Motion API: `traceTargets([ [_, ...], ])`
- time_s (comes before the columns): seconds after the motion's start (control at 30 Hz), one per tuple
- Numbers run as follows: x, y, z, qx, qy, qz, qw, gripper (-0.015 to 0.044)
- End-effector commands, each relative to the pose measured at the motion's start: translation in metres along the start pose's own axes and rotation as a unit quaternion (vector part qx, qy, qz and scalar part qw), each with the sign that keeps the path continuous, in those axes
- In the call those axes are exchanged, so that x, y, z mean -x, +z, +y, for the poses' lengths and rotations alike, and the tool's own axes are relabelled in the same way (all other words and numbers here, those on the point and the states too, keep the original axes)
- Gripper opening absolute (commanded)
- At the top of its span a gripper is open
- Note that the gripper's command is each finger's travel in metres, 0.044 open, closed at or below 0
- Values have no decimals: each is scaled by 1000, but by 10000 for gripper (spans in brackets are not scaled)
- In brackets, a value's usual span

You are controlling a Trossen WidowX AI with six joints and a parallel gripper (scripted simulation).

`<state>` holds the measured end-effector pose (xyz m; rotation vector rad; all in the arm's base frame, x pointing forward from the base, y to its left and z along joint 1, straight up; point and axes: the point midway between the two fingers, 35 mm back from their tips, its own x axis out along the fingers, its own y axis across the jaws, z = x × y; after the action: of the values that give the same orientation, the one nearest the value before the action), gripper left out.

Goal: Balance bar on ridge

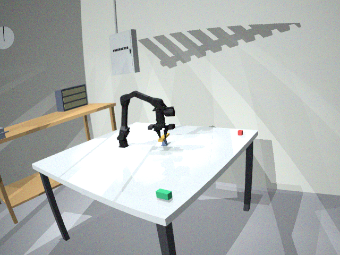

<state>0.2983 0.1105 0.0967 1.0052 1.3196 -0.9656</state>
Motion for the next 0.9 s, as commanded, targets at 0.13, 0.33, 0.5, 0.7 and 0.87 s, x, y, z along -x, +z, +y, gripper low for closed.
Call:
traceTargets([
  [0.13,0,0,0,0,0,0,1000,0],
  [0.33,0,0,0,0,0,0,1000,131],
  [0.5,0,0,0,0,0,0,1000,167],
  [0.7,0,0,0,0,0,0,1000,167],
  [0.87,0,0,0,0,0,0,1000,168],
])
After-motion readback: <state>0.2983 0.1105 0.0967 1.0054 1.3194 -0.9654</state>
